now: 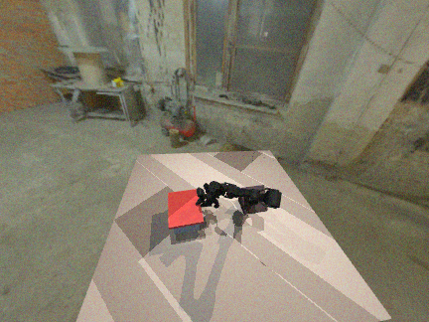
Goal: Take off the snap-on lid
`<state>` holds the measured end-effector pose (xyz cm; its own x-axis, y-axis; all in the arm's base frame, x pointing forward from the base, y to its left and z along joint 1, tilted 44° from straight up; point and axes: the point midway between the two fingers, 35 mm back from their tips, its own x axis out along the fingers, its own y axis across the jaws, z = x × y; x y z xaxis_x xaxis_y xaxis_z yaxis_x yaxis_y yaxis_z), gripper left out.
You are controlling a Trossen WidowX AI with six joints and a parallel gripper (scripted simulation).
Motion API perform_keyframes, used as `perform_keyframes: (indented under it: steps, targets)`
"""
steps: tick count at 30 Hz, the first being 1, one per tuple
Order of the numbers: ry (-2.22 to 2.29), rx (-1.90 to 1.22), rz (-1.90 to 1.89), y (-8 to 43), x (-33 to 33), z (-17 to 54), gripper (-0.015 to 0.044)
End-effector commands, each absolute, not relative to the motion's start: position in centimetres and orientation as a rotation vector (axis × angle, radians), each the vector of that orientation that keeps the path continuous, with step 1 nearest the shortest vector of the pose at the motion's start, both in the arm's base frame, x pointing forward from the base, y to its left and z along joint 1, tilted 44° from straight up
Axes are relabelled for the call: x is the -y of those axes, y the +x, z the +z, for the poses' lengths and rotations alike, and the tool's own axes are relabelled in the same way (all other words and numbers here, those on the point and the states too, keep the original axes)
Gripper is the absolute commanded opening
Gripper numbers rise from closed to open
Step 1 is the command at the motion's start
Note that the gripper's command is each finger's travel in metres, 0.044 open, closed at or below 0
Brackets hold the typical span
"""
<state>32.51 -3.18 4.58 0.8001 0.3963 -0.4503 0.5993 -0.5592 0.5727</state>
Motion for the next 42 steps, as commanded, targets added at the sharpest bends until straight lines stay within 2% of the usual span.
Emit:
perform_keyframes:
  steps: [1,5,6,42]
  targets:
    - [2.239,-0.726,-0.353,32.56,3.25,4.55,0.0115]
    - [2.239,-0.726,-0.353,32.56,3.25,4.55,0.0010]
    - [2.239,-0.726,-0.353,32.56,3.25,4.55,0.0000]
    - [2.235,-0.731,-0.350,32.31,3.65,5.04,0.0000]
